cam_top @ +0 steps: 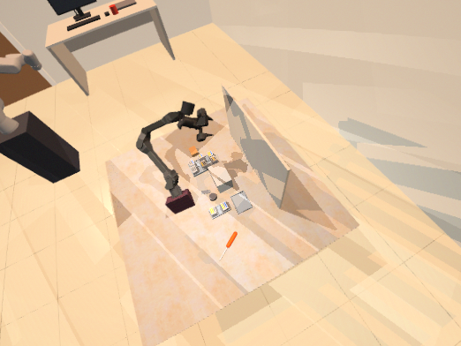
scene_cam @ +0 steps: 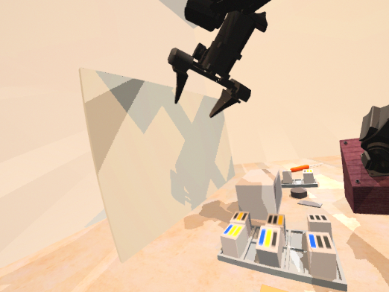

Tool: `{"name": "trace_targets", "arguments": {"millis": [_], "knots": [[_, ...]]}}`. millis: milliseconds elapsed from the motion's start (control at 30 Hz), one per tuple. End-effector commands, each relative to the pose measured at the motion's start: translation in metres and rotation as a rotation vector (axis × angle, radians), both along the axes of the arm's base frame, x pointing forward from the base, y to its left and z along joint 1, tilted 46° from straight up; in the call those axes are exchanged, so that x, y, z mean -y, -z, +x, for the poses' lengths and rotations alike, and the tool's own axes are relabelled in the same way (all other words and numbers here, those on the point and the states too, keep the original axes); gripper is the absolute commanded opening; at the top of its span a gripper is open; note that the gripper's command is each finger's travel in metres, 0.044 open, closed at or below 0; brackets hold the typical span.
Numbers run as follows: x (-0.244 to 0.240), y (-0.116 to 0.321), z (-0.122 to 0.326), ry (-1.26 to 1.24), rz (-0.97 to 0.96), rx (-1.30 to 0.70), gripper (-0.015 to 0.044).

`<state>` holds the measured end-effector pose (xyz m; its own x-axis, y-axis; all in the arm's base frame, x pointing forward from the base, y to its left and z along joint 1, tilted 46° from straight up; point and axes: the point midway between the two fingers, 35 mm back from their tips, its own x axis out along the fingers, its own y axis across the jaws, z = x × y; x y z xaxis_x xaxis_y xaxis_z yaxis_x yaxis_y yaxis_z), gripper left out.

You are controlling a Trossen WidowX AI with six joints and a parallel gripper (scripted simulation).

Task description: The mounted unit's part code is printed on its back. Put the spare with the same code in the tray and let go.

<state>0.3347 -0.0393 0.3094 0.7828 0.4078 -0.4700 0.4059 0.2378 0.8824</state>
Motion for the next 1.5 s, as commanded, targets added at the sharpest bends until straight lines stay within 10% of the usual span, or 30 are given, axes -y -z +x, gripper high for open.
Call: {"name": "trace_targets", "arguments": {"millis": [0,633,1467], "knots": [[0.026,0.060,0.029,-0.245,-0.214,-0.124,0.0440],[0.052,0.194,0.037,-0.980,-0.283,-0.149,0.0440],[0.052,0.195,0.037,-0.987,-0.281,-0.147,0.0440]]}}
